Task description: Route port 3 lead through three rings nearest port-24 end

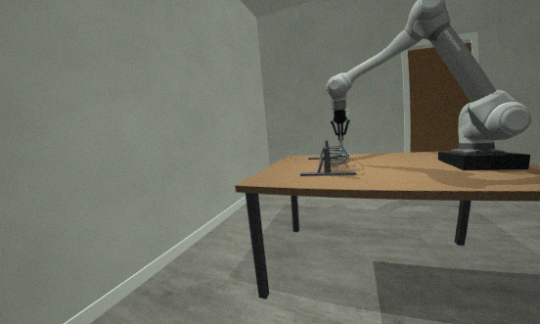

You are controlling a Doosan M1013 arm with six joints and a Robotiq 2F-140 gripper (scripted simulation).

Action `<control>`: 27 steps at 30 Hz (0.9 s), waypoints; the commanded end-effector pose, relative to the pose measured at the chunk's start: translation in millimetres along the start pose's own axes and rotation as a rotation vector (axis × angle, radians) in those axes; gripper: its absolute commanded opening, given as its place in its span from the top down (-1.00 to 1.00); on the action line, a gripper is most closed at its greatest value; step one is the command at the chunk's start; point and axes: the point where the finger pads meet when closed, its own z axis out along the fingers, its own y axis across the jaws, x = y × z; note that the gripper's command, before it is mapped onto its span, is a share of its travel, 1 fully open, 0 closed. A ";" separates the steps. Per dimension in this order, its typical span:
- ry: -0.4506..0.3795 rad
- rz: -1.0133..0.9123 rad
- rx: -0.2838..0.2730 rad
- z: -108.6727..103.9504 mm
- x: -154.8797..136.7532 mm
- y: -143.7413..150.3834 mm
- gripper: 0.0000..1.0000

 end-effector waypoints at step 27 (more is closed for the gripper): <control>0.001 0.003 -0.003 30.6 5.0 2.3 1.00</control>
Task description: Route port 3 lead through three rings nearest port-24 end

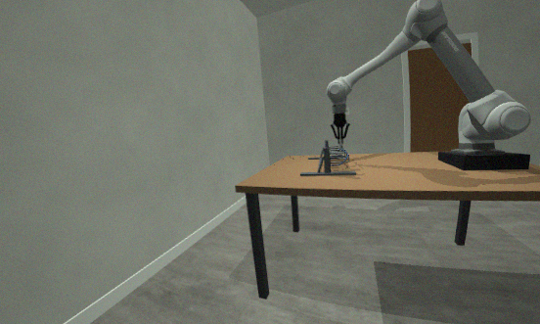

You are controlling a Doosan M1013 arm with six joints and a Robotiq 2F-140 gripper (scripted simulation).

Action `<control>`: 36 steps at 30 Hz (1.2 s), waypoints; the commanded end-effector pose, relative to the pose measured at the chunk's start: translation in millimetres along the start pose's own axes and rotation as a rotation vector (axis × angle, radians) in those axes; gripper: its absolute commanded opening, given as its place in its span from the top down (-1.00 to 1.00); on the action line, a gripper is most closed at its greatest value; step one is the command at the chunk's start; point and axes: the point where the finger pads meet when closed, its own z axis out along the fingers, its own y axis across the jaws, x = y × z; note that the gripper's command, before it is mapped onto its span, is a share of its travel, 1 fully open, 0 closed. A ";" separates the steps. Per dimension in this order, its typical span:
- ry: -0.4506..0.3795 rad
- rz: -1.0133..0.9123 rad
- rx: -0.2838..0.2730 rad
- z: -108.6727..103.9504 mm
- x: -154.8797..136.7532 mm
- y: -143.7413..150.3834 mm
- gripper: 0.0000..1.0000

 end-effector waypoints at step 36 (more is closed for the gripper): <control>0.002 0.002 -0.010 31.0 3.7 5.1 1.00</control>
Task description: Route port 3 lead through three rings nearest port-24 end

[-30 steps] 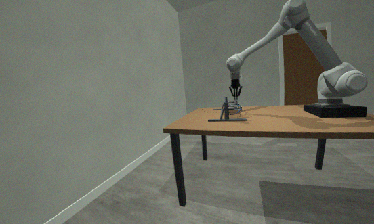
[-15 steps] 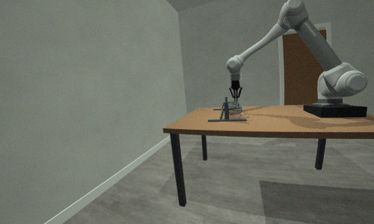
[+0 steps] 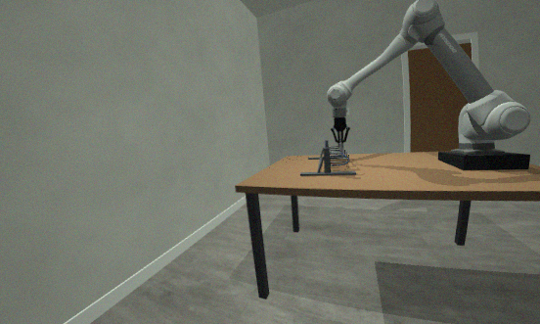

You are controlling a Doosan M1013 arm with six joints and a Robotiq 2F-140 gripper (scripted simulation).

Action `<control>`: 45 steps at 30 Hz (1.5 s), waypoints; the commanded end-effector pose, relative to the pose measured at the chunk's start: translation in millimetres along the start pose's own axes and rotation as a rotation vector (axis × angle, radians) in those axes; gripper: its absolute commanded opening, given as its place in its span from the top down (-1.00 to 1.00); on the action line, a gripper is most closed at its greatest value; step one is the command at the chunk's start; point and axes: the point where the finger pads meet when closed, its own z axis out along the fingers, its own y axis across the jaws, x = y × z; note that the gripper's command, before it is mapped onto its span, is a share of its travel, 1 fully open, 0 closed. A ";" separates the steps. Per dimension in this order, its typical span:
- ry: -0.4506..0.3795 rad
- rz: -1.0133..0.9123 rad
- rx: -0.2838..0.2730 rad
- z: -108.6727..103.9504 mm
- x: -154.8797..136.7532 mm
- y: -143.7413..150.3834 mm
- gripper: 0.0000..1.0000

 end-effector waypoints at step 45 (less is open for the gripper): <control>0.003 0.003 -0.007 6.0 3.7 -27.3 1.00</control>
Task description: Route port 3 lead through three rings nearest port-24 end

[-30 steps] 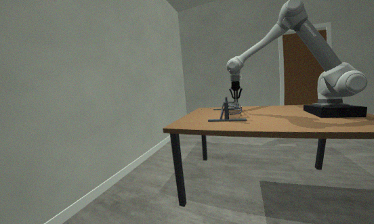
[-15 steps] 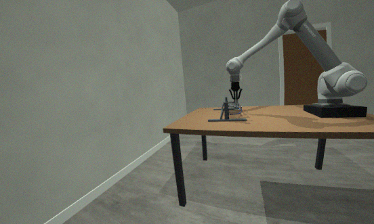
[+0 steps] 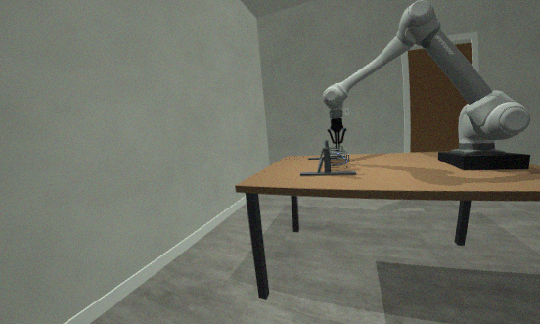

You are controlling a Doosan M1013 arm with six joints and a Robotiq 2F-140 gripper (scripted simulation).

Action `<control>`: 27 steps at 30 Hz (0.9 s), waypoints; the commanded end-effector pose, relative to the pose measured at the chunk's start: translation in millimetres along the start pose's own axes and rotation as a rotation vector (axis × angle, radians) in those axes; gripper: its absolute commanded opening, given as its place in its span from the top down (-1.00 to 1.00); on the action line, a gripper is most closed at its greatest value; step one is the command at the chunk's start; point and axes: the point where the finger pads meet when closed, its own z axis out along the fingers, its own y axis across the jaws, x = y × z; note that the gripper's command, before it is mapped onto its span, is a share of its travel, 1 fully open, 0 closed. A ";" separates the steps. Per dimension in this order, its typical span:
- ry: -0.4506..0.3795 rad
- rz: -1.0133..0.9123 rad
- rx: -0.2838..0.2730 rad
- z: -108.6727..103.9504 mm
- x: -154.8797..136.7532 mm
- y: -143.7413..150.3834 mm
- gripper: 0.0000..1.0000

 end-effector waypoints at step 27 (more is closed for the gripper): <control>0.003 -0.003 0.002 -0.1 -0.8 -15.4 1.00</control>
